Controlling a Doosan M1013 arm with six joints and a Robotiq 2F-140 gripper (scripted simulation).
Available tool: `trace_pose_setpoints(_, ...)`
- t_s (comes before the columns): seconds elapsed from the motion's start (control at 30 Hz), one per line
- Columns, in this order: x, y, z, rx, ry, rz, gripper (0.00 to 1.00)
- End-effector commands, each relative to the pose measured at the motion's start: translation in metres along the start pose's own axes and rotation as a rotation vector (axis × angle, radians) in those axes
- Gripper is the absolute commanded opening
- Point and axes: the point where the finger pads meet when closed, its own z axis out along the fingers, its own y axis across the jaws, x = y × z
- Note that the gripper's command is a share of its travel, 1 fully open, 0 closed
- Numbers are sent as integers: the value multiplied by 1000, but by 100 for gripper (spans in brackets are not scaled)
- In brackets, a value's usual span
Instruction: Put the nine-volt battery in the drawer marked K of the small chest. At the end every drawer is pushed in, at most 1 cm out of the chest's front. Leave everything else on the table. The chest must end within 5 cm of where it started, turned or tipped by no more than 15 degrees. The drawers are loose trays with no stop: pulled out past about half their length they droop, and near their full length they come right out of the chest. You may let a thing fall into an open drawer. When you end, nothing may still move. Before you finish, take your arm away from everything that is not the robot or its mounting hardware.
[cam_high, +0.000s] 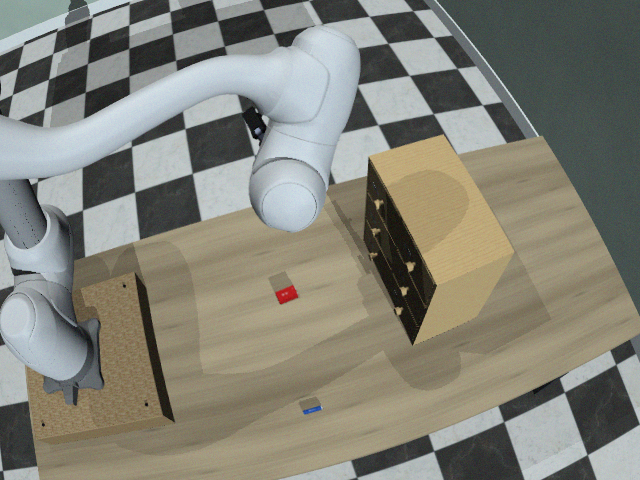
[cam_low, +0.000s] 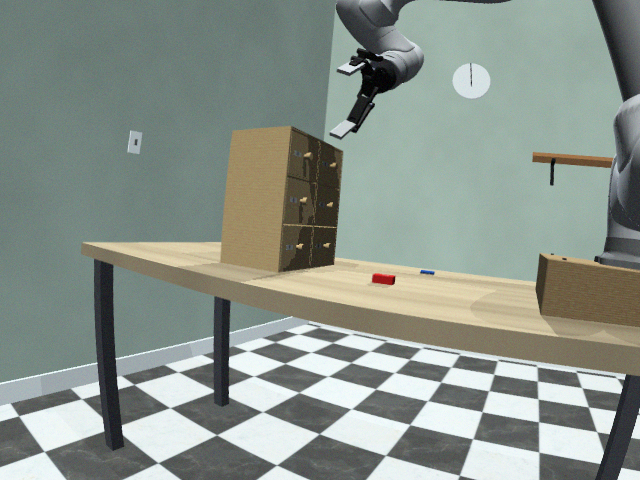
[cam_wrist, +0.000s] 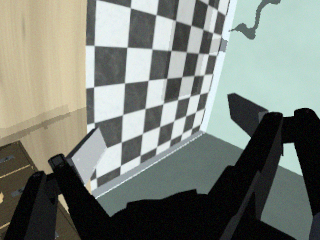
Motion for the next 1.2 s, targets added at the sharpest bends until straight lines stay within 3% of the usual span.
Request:
trace_pose_setpoints(0.0, 27, -28, -51, 164, 131, 53, 100)
trace_pose_setpoints(0.07, 27, -28, -51, 164, 131, 53, 100)
trace_pose_setpoints(0.1, 38, -44, -76, 250, 171, 85, 100)
trace_pose_setpoints(0.17, 38, -44, -76, 250, 171, 85, 100)
trace_pose_setpoints(0.2, 48, -60, -104, 339, 203, 119, 100)
trace_pose_setpoints(0.27, 48, -60, -104, 339, 203, 119, 100)
trace_pose_setpoints(0.3, 57, -75, -133, 429, 227, 154, 100)
trace_pose_setpoints(0.37, 57, -75, -133, 429, 227, 154, 100)
trace_pose_setpoints(0.4, 65, -88, -163, 516, 245, 188, 100)
trace_pose_setpoints(0.47, 65, -88, -163, 516, 245, 188, 100)
trace_pose_setpoints(0.5, 72, -99, -191, 597, 255, 222, 100)
trace_pose_setpoints(0.57, 72, -99, -191, 597, 255, 222, 100)
trace_pose_setpoints(0.6, 77, -107, -217, 669, 260, 252, 100)
trace_pose_setpoints(0.67, 77, -107, -217, 669, 260, 252, 100)
trace_pose_setpoints(0.7, 81, -114, -239, 730, 262, 277, 100)
trace_pose_setpoints(0.73, 81, -114, -239, 730, 262, 277, 100)
trace_pose_setpoints(0.77, 84, -119, -258, 779, 262, 298, 100)
trace_pose_setpoints(0.93, 89, -125, -286, 854, 258, 330, 100)
trace_pose_setpoints(1.17, 90, -125, -289, 860, 257, 333, 100)
